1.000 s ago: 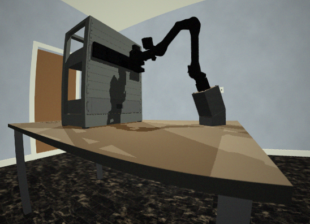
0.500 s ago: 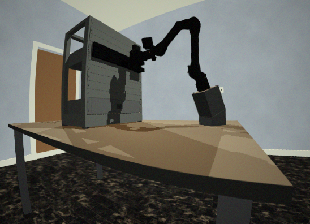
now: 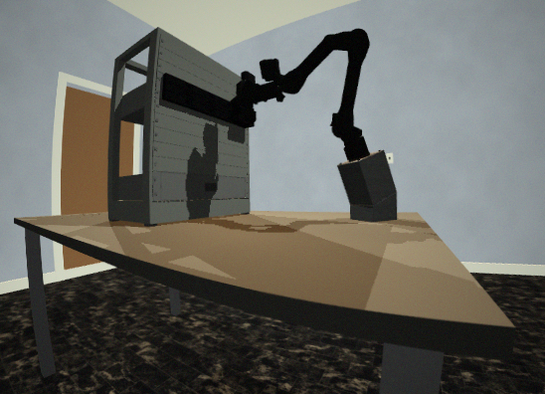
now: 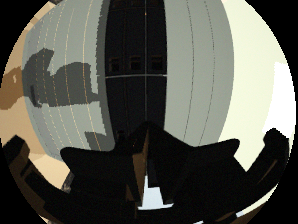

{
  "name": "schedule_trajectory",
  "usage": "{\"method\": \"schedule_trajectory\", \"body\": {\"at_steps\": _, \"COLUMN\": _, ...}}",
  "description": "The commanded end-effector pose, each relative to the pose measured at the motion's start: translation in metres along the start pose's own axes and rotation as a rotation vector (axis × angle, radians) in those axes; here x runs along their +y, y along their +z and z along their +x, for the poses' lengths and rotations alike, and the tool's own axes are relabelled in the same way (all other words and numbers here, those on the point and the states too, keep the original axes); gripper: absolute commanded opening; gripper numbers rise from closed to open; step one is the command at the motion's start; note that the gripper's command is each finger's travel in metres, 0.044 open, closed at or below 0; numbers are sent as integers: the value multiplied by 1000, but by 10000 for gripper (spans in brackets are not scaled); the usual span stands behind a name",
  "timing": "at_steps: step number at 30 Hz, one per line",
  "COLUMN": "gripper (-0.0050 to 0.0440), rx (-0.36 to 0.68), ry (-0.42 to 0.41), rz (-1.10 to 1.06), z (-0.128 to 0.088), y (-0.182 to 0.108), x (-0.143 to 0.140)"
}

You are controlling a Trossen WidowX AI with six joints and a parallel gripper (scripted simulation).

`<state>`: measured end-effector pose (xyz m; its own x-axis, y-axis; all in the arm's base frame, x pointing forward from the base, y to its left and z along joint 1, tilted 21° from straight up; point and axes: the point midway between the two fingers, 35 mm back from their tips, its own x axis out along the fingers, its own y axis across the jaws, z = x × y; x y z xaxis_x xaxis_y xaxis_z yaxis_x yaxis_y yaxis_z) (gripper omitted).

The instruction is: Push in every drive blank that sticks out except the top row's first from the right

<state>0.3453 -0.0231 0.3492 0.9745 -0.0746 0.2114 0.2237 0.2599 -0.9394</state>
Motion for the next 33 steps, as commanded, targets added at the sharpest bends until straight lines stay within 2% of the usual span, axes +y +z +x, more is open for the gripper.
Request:
{"method": "schedule_trajectory", "body": {"at_steps": 1, "gripper": 0, "rx": -4, "ry": -21, "rz": 2, "z": -21, "y": 2, "x": -8}}
{"method": "schedule_trajectory", "body": {"at_steps": 7, "gripper": 0, "rx": -4, "ry": -21, "rz": 2, "z": -34, "y": 2, "x": -8}}
{"method": "schedule_trajectory", "body": {"at_steps": 20, "gripper": 0, "rx": -4, "ry": -21, "rz": 2, "z": -35, "y": -1, "x": -7}}
{"method": "schedule_trajectory", "body": {"at_steps": 33, "gripper": 0, "rx": -4, "ry": -21, "rz": 2, "z": -37, "y": -30, "x": 5}}
